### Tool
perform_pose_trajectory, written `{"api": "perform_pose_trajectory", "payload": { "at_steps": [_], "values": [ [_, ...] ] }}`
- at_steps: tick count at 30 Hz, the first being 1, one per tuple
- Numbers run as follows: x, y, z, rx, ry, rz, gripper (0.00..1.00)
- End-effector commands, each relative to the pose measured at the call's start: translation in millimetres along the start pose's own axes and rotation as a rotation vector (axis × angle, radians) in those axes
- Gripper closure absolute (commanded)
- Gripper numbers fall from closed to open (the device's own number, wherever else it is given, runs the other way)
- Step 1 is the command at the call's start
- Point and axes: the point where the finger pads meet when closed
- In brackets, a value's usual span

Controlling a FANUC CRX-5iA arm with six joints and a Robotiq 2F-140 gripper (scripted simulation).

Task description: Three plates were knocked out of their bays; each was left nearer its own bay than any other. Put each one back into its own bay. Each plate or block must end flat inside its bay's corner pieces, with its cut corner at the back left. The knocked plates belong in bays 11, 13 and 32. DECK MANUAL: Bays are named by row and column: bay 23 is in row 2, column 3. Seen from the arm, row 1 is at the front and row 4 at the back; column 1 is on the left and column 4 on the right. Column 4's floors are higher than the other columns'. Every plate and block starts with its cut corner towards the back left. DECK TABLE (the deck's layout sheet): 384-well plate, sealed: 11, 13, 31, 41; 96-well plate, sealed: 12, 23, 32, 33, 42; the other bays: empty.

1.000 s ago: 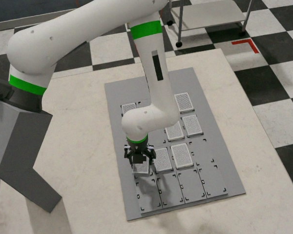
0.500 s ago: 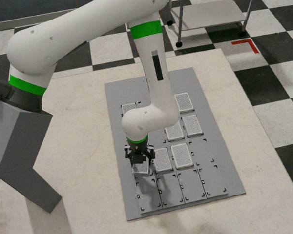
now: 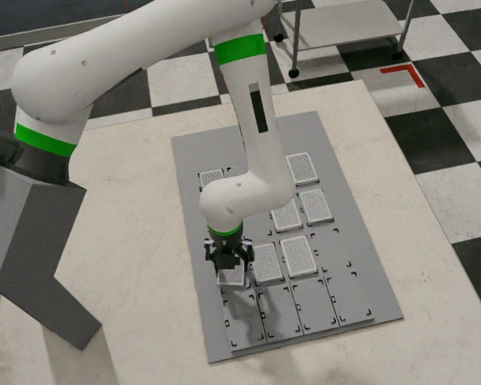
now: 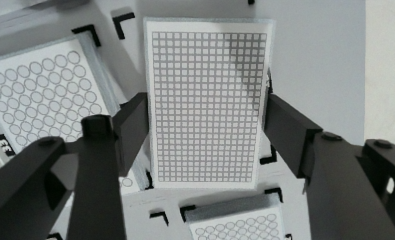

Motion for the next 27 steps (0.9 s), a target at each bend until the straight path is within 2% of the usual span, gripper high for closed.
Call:
{"api": "perform_pose_trajectory", "payload": {
  "at_steps": [1, 27],
  "values": [
    [-0.5, 0.6, -0.5, 0.001, 0.0, -0.001, 0.39],
    [-0.5, 0.6, -0.5, 0.001, 0.0, -0.001, 0.4]
  ]
}}
Point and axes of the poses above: the point where the finger pads meet when closed, its own y axis back along the fingers, its own x axis across the jaws, z = x × y, and after that the axes turned 13 degrees about y, right-handed
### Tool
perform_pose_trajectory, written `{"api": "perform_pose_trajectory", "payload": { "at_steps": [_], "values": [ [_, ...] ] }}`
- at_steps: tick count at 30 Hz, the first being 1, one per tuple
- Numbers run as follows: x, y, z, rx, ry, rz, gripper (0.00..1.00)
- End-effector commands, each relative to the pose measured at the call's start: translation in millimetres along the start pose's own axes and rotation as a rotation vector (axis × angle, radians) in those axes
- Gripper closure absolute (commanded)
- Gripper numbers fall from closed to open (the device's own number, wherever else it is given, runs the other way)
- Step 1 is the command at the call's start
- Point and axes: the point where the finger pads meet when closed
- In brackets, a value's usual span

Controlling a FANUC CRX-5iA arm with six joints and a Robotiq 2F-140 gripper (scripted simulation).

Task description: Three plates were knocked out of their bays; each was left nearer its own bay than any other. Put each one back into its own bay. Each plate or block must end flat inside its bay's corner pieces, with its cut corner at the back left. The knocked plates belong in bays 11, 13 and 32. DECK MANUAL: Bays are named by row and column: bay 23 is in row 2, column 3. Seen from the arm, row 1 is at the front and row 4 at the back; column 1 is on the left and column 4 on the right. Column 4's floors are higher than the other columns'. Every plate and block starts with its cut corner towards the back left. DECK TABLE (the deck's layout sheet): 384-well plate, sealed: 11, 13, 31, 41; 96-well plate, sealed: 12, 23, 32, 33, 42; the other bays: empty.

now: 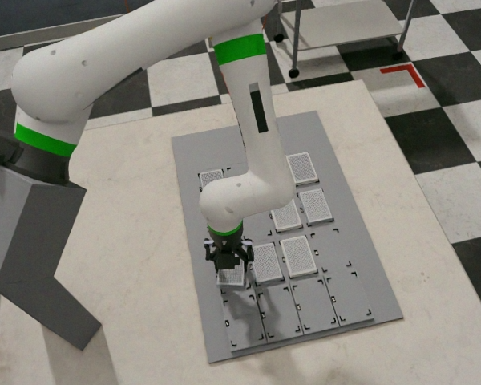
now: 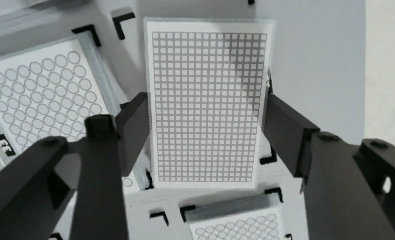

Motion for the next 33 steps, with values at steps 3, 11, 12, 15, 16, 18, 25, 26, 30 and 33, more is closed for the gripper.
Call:
{"api": "perform_pose_trajectory", "payload": {
  "at_steps": [3, 11, 12, 15, 16, 18, 25, 26, 30, 33],
  "values": [
    [-0.5, 0.7, -0.4, 0.001, 0.0, -0.001, 0.41],
    [-0.5, 1.0, -0.4, 0.001, 0.0, -0.001, 0.41],
    [-0.5, 1.0, -0.4, 0.001, 0.0, -0.001, 0.41],
    [-0.5, 1.0, -0.4, 0.001, 0.0, -0.001, 0.41],
    [-0.5, 1.0, -0.4, 0.001, 0.0, -0.001, 0.41],
    [-0.5, 1.0, -0.4, 0.001, 0.0, -0.001, 0.41],
    [-0.5, 1.0, -0.4, 0.001, 0.0, -0.001, 0.42],
    [-0.5, 1.0, -0.4, 0.001, 0.0, -0.001, 0.42],
    [-0.5, 1.0, -0.4, 0.001, 0.0, -0.001, 0.42],
    [-0.5, 1.0, -0.4, 0.001, 0.0, -0.001, 0.42]
  ]
}}
Point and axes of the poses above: the point where the finger pads meet when closed, its own y axis back along the fingers, its own x axis across the jaws, z = x × y, and after that the axes turned 13 degrees about y, right-handed
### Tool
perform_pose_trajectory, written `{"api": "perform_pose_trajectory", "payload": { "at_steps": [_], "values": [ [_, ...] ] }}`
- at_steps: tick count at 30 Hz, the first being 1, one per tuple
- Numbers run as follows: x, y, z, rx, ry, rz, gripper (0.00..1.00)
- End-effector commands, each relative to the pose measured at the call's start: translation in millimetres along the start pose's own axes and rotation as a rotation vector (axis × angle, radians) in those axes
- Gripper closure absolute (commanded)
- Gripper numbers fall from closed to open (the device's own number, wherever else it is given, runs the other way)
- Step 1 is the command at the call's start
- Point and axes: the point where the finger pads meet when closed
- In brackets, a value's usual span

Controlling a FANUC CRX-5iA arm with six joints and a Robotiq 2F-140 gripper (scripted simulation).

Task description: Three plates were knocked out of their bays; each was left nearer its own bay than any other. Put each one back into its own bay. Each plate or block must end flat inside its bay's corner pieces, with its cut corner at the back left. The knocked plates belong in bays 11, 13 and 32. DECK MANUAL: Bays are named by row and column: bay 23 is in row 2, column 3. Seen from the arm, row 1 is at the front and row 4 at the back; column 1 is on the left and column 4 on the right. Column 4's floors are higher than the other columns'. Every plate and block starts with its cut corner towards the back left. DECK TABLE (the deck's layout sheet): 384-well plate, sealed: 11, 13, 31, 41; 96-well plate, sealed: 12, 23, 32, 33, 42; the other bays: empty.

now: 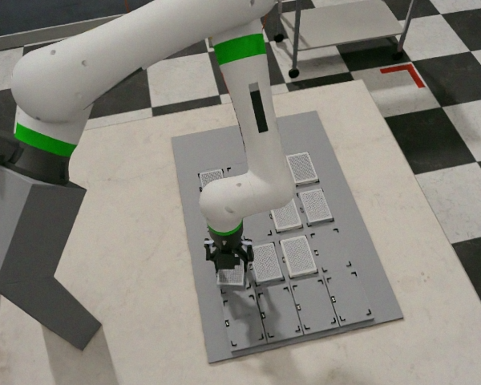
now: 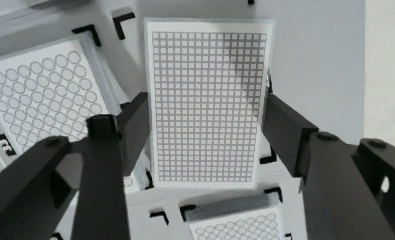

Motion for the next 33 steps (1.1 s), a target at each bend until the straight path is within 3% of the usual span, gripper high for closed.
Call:
{"api": "perform_pose_trajectory", "payload": {
  "at_steps": [1, 5, 6, 33],
  "values": [
    [-0.5, 0.6, -0.5, 0.001, 0.0, -0.001, 0.42],
    [-0.5, 0.6, -0.5, 0.001, 0.0, -0.001, 0.43],
    [-0.5, 0.6, -0.5, 0.001, 0.0, -0.001, 0.9],
    [-0.5, 2.9, -0.5, 0.001, 0.0, -0.001, 0.9]
  ]
}}
Point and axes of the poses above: the point where the finger pads meet when closed, its own y axis back along the fingers, its own x axis across the jaws, z = x × y, and after that the axes turned 13 degrees about y, right-handed
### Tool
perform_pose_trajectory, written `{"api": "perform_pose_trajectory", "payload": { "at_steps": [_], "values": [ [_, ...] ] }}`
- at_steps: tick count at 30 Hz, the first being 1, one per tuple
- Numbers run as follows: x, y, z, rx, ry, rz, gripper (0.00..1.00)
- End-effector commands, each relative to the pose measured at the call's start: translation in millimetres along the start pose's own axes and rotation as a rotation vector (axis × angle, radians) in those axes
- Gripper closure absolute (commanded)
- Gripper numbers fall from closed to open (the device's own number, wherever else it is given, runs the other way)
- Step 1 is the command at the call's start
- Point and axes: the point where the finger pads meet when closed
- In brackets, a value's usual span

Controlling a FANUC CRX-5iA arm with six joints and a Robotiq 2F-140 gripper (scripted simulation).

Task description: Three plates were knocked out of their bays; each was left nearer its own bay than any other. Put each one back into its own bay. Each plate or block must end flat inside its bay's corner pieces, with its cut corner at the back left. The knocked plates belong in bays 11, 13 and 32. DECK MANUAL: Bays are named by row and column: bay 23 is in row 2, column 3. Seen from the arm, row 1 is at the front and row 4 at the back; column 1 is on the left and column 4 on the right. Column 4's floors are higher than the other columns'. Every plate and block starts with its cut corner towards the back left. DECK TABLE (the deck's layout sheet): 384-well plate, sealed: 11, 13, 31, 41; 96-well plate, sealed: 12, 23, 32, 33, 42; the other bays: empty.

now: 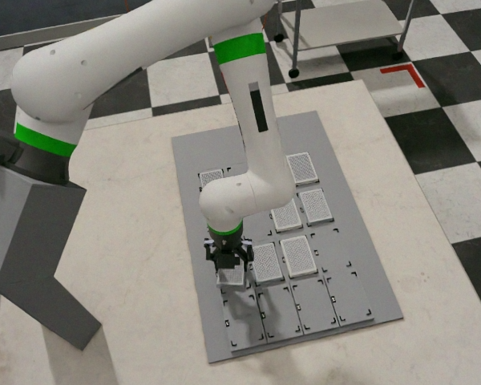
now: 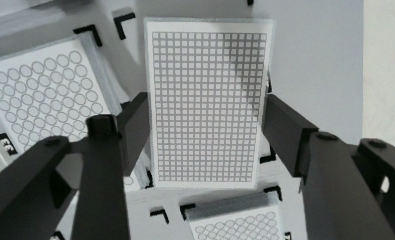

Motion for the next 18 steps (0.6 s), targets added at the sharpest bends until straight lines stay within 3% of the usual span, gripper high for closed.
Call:
{"api": "perform_pose_trajectory", "payload": {
  "at_steps": [1, 18],
  "values": [
    [-0.6, 1.6, -0.5, 0.001, 0.0, -0.001, 0.9],
    [-0.5, 6.6, -0.5, 0.001, 0.0, -0.001, 0.9]
  ]
}}
Point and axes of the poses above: the point where the finger pads meet when closed, its own y axis back along the fingers, its own x axis across the jaws, z = x × y, and after that the axes turned 13 degrees about y, right-handed
